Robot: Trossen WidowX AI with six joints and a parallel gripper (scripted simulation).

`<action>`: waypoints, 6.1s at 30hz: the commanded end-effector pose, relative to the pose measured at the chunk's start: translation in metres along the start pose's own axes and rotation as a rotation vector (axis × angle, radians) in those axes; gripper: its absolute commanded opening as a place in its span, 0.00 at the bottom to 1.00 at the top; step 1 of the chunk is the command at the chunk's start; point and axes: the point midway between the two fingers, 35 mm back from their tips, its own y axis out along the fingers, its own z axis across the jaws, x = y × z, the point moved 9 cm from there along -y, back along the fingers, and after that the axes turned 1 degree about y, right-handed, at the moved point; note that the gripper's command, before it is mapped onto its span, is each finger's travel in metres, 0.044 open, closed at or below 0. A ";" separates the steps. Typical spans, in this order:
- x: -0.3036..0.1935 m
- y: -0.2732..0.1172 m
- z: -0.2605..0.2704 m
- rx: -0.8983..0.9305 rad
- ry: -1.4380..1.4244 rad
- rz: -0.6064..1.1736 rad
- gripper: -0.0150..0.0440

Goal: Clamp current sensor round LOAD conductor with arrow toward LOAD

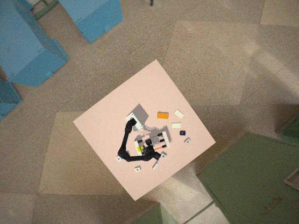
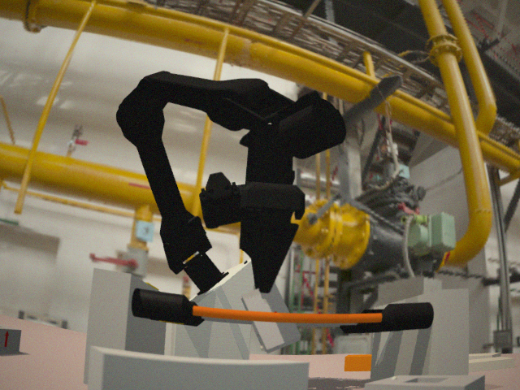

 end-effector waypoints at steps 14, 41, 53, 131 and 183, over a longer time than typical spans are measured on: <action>0.000 -0.001 0.000 0.000 0.002 0.001 0.25; 0.000 -0.001 0.000 0.000 0.002 0.001 1.00; 0.004 0.043 0.001 -0.010 -0.003 -0.008 1.00; 0.004 0.069 0.002 -0.008 0.004 -0.001 0.25; 0.002 0.054 0.000 -0.002 -0.008 -0.007 0.25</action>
